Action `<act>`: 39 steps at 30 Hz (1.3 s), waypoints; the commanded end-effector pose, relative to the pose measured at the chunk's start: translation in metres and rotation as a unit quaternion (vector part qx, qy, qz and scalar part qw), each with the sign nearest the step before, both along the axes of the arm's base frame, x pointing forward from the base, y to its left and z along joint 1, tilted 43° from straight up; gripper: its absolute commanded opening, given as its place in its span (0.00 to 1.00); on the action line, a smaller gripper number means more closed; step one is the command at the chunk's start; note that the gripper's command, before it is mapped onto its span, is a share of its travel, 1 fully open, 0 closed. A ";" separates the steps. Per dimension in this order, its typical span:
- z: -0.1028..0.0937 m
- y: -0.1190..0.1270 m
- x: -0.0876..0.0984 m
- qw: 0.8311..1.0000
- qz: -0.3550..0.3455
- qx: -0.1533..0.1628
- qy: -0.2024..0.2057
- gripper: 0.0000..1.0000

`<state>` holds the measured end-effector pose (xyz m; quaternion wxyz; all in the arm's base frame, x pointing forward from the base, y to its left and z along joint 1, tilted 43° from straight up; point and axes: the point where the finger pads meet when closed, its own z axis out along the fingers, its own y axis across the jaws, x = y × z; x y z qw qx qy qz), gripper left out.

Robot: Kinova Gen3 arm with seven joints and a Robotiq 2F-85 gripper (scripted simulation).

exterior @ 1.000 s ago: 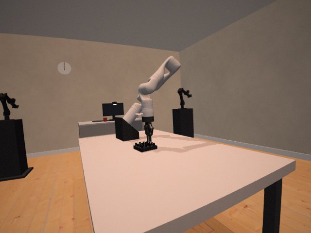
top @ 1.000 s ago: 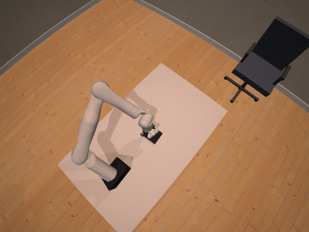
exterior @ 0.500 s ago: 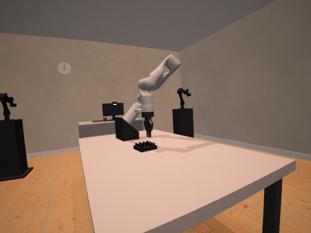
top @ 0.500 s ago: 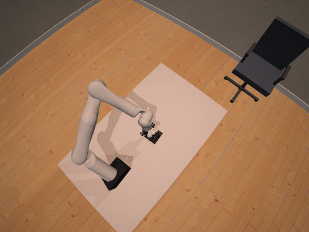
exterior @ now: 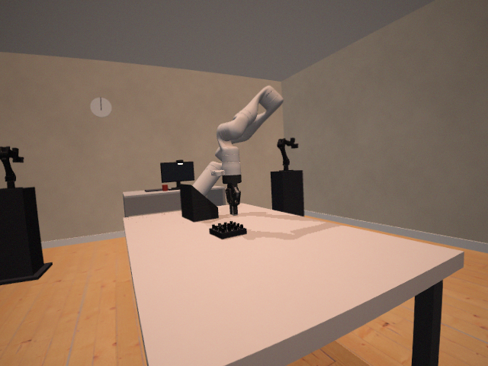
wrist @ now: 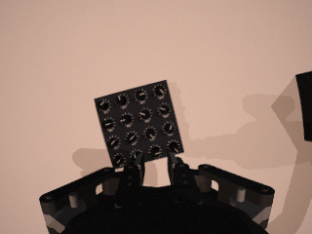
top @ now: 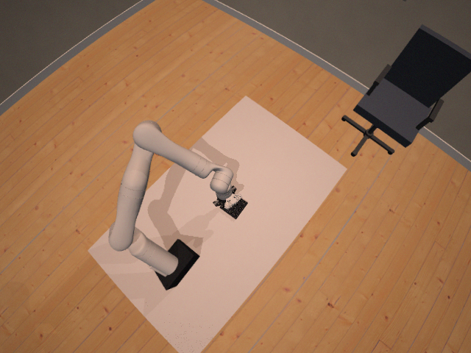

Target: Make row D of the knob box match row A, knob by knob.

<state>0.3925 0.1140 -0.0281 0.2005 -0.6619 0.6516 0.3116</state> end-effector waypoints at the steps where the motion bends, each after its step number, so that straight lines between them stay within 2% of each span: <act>1: 0.002 -0.002 0.001 1.000 -0.001 0.000 -0.001 1.00; 7: 0.019 -0.018 0.005 1.000 -0.001 0.000 -0.001 1.00; 9: 0.019 -0.018 0.005 1.000 -0.001 0.000 -0.001 1.00; 18: 0.062 -0.058 0.014 1.000 -0.001 0.000 -0.001 1.00; 23: 0.078 -0.073 0.017 1.000 -0.001 0.000 -0.001 1.00; 39: 0.082 -0.077 0.018 1.000 -0.001 0.000 -0.001 1.00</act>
